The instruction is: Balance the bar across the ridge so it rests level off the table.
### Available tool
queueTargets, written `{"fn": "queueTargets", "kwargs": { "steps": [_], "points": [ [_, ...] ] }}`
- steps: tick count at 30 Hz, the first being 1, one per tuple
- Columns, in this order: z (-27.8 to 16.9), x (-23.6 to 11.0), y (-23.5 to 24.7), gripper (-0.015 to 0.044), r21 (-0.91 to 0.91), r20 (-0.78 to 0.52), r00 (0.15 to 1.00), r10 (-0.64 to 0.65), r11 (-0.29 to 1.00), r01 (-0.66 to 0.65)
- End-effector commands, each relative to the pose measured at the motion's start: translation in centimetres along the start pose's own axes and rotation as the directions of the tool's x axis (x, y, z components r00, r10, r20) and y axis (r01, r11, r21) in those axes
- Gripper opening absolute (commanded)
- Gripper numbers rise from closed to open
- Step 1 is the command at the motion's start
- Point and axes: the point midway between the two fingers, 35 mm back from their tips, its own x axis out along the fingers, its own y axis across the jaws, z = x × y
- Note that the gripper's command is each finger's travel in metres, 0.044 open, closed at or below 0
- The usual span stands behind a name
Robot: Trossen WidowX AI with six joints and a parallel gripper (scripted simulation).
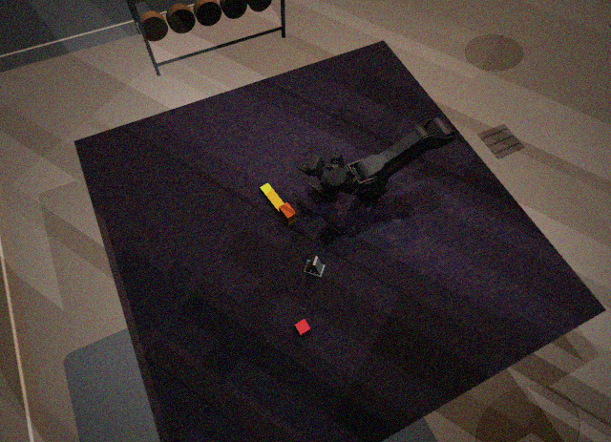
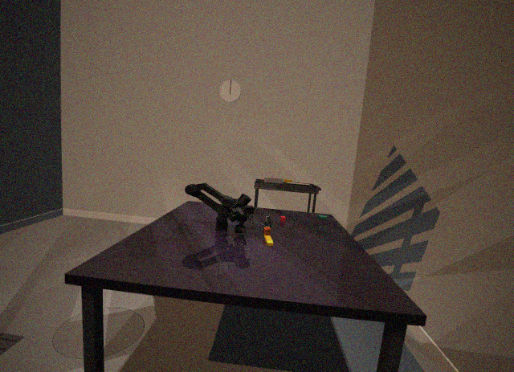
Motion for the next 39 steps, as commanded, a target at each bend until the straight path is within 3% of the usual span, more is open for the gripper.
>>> {"fn": "queueTargets", "kwargs": {
  "steps": [1,4,39],
  "points": [
    [0.0,0.0,0.0,0.0374,-0.003,-0.001,1.000,-0.002,1.000,0.002],
    [-0.3,0.0,0.4,0.0315,-0.040,-0.008,1.000,-0.024,0.999,0.024],
    [-4.1,0.8,5.2,0.0315,-0.499,-0.068,0.916,-0.395,0.809,0.312]
  ]
}}
